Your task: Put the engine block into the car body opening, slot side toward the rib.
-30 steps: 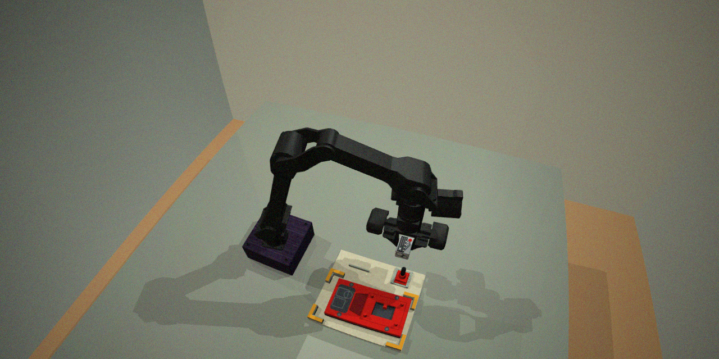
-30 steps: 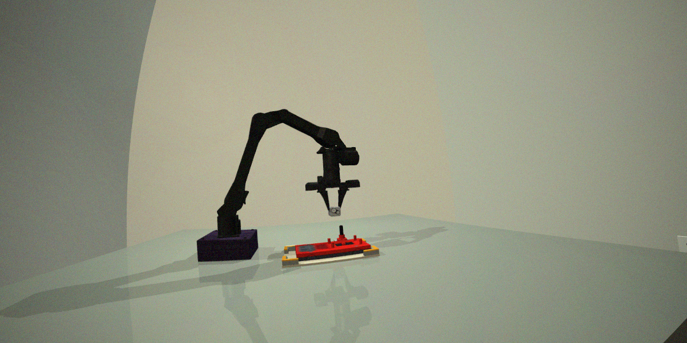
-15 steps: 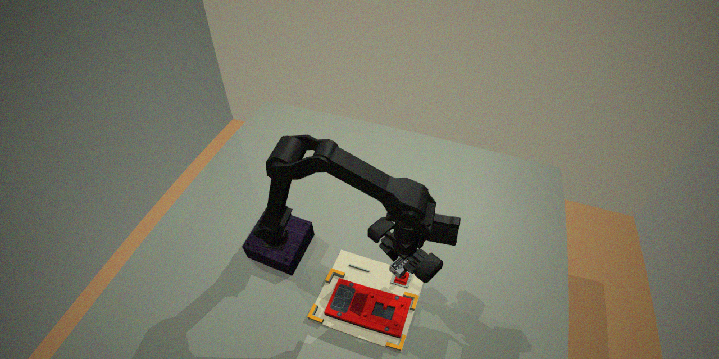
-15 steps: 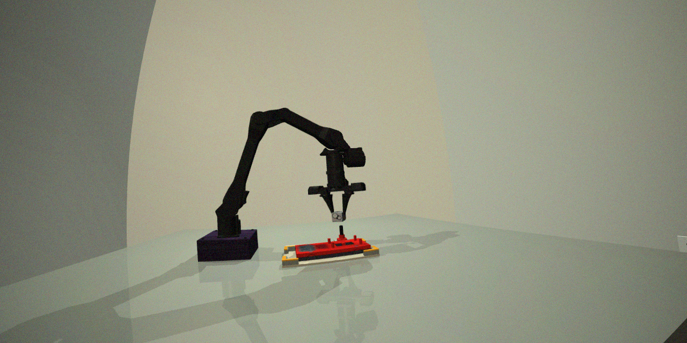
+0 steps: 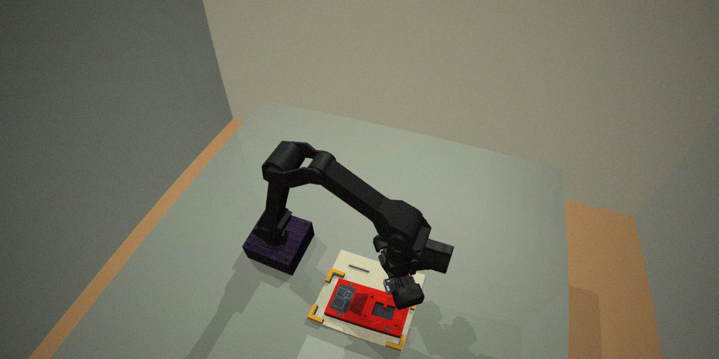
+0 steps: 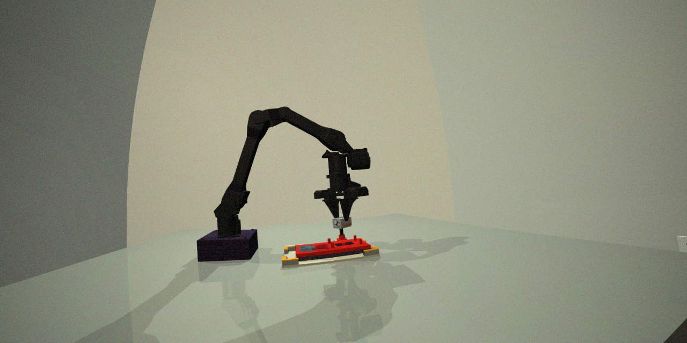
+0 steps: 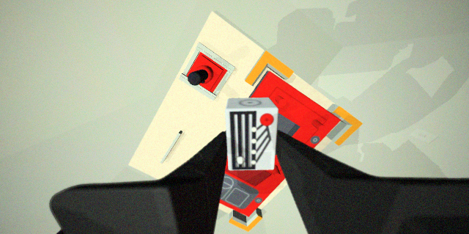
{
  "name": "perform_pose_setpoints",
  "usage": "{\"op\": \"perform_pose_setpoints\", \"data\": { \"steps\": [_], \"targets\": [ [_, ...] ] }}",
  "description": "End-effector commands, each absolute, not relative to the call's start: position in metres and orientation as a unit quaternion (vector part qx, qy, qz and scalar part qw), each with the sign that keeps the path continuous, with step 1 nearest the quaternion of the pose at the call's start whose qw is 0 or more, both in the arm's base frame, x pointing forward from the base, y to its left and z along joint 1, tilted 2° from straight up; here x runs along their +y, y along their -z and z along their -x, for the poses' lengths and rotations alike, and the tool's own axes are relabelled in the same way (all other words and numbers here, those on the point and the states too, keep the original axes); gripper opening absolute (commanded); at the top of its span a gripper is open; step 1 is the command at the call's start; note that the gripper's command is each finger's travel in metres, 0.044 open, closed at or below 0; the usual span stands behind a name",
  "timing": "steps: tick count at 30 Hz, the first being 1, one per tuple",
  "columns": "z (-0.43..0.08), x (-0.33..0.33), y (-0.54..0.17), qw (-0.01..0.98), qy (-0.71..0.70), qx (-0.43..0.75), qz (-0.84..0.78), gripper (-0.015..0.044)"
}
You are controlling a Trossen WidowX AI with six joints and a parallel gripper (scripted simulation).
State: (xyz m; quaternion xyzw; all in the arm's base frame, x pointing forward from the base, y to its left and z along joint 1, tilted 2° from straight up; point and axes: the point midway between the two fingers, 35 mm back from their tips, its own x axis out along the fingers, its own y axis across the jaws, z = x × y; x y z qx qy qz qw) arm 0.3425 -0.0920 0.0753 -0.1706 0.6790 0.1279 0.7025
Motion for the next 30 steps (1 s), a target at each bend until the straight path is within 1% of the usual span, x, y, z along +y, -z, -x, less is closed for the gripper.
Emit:
{"op": "perform_pose_setpoints", "data": {
  "steps": [1,14,17,23,30],
  "targets": [
    [-0.338,-0.103,-0.07,0.71,-0.087,0.687,0.125,0.0],
    [-0.324,-0.141,-0.058,0.72,0.062,0.69,-0.026,0.0],
    [-0.323,-0.145,-0.057,0.72,0.079,0.689,-0.043,0.0],
    [-0.323,-0.145,-0.057,0.72,0.079,0.689,-0.043,0.0157],
    [-0.323,-0.145,-0.057,0.72,0.079,0.689,-0.043,0.016]
  ]
}}
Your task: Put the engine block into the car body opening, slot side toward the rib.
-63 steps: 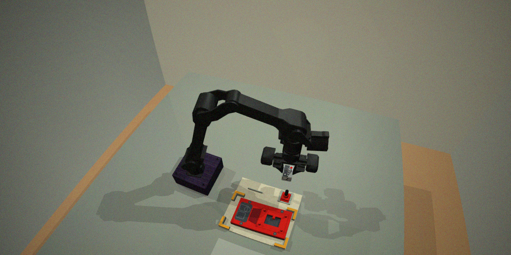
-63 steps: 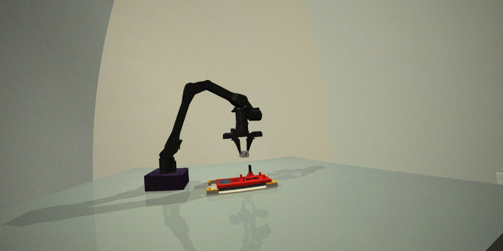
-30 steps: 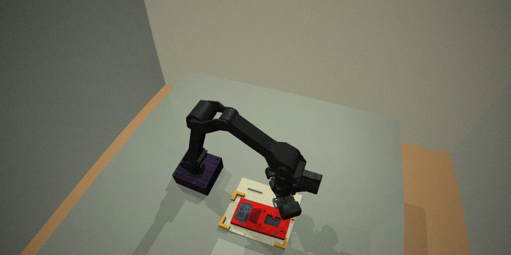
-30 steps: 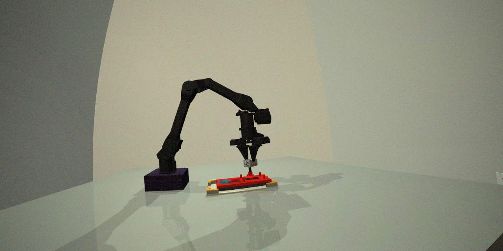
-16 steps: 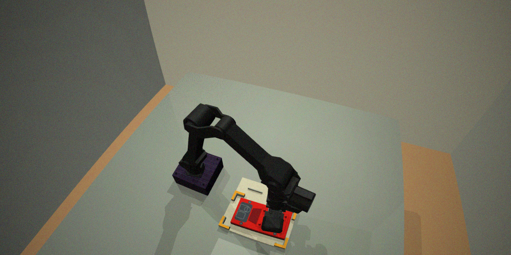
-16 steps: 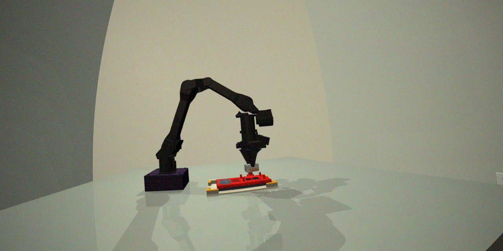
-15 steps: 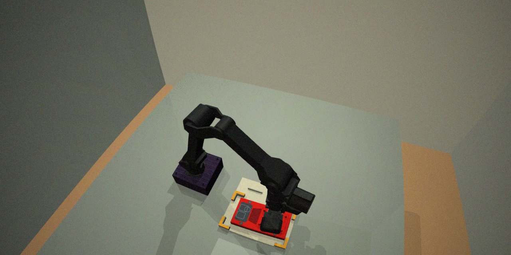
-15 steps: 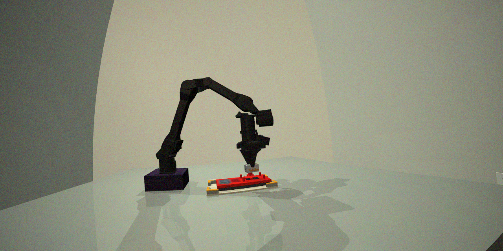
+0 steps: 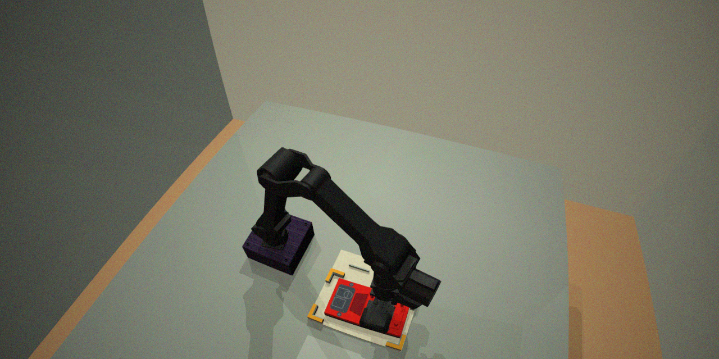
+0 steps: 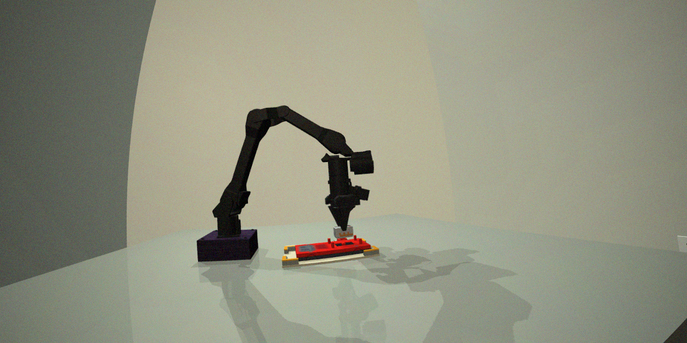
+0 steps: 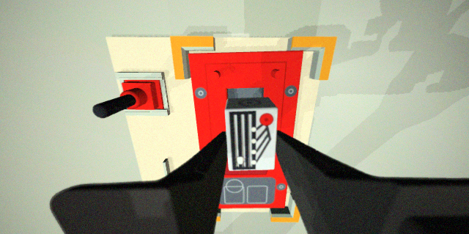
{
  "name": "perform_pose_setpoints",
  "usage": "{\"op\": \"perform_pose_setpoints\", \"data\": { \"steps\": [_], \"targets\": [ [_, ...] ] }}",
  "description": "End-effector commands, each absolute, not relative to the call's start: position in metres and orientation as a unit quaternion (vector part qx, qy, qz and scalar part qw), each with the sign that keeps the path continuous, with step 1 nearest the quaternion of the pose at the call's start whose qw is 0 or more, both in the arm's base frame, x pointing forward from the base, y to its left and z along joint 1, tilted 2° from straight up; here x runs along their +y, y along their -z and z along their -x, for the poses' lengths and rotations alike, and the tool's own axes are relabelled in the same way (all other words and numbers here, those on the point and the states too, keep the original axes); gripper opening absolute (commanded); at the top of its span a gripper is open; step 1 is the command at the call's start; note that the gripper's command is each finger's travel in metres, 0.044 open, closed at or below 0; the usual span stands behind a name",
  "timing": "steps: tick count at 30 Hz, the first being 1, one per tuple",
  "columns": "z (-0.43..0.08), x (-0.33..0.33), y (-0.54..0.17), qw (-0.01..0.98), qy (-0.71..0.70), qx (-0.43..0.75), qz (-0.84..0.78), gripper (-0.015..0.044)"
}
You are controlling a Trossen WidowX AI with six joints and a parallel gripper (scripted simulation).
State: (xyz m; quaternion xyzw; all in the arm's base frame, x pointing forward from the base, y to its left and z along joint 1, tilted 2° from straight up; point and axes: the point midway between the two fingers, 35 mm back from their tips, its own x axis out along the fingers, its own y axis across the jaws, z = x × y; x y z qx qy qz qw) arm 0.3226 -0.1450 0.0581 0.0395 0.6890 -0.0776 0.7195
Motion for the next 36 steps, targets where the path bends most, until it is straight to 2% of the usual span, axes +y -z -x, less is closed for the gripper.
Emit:
{"op": "perform_pose_setpoints", "data": {
  "steps": [1,14,28,36],
  "targets": [
    [-0.3229,-0.1449,-0.0571,0.72,0.079,0.689,-0.043,0.016],
    [-0.3231,-0.1448,-0.0571,0.716,0.119,0.683,-0.085,0.016],
    [-0.323,-0.1449,-0.0571,0.721,0.024,0.693,0.014,0.016],
    [-0.323,-0.1449,-0.0571,0.719,0.081,0.688,-0.045,0.016]
  ]
}}
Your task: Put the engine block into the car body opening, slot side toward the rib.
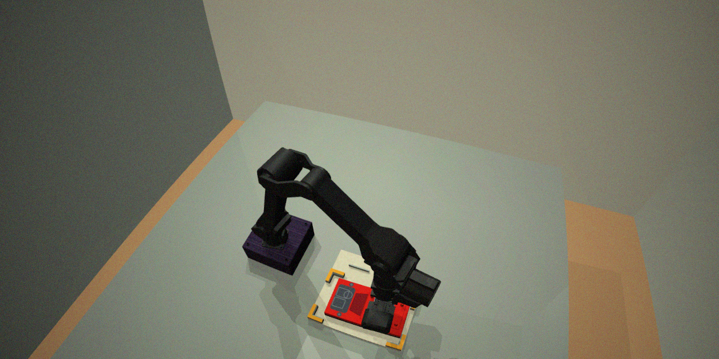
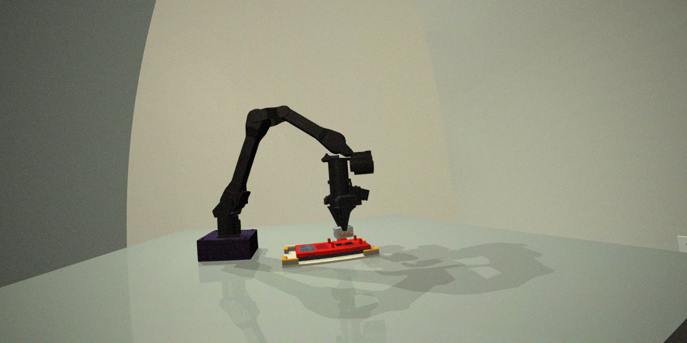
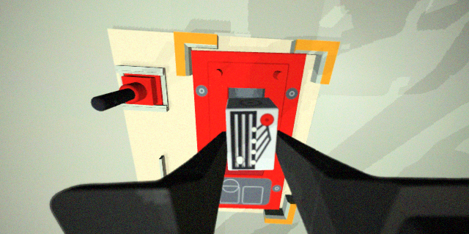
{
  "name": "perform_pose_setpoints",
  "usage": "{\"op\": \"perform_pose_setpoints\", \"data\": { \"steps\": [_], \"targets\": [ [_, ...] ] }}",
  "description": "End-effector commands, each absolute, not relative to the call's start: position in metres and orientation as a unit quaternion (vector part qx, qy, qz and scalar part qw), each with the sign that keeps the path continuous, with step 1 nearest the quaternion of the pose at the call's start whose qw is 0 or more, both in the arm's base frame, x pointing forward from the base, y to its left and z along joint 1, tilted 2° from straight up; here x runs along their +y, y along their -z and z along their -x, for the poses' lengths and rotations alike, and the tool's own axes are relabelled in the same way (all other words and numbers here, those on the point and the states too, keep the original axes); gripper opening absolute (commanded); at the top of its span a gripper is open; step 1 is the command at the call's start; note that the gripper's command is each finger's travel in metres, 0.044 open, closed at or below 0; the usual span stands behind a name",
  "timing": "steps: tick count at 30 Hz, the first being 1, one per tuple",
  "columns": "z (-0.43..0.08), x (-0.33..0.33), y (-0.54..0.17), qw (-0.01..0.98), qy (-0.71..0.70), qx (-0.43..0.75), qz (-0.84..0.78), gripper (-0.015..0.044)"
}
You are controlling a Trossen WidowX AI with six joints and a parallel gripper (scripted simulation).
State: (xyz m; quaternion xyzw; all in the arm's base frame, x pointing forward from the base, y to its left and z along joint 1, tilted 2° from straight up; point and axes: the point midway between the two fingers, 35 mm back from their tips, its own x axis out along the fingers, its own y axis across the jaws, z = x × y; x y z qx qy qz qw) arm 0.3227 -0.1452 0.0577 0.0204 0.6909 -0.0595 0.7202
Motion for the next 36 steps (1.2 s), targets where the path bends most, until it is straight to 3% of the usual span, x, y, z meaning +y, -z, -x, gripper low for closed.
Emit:
{"op": "perform_pose_setpoints", "data": {
  "steps": [1,10,23,36],
  "targets": [
    [-0.3231,-0.1449,-0.0571,0.719,0.092,0.687,-0.057,0.016],
    [-0.3236,-0.1443,-0.0565,0.715,0.127,0.681,-0.093,0.016],
    [-0.3235,-0.1444,-0.0557,0.721,0.038,0.692,0.0,0.016],
    [-0.3236,-0.1445,-0.0533,0.718,0.101,0.686,-0.067,0.016]
  ]
}}
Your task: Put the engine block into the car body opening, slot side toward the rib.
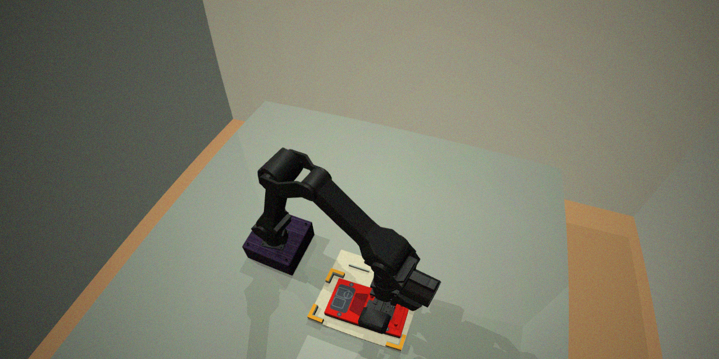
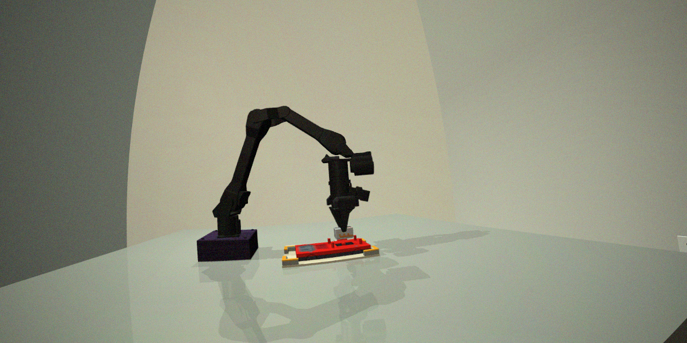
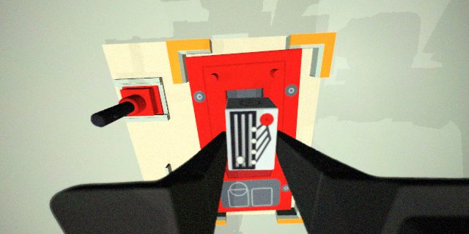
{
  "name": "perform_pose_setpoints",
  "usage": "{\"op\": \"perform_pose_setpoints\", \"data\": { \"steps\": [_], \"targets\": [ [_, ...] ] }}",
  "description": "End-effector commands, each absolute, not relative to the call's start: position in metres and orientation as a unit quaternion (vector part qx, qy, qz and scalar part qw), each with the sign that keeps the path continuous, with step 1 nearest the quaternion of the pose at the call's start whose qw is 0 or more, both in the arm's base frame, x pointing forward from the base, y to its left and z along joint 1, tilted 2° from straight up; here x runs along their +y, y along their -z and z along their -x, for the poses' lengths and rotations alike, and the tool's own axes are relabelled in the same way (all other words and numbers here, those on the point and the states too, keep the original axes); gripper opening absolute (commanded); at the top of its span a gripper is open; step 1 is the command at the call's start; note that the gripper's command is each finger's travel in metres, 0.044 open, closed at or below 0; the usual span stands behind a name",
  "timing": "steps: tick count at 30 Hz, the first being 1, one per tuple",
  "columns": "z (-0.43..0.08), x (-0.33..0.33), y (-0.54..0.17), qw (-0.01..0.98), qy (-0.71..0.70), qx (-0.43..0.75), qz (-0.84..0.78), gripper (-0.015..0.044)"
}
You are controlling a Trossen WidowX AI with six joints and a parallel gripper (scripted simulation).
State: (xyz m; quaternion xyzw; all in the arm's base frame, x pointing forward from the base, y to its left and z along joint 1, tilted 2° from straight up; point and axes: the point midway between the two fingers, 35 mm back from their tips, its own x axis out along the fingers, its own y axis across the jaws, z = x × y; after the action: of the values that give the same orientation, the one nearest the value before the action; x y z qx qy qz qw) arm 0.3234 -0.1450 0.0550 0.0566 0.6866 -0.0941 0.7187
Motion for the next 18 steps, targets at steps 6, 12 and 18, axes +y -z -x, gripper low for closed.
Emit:
{"op": "perform_pose_setpoints", "data": {
  "steps": [6,12,18],
  "targets": [
    [-0.3237,-0.1445,-0.0522,0.72,0.079,0.688,-0.044,0.016],
    [-0.3238,-0.1446,-0.0509,0.72,0.073,0.689,-0.037,0.016],
    [-0.3238,-0.1446,-0.0496,0.72,0.079,0.689,-0.043,0.016]
  ]
}}
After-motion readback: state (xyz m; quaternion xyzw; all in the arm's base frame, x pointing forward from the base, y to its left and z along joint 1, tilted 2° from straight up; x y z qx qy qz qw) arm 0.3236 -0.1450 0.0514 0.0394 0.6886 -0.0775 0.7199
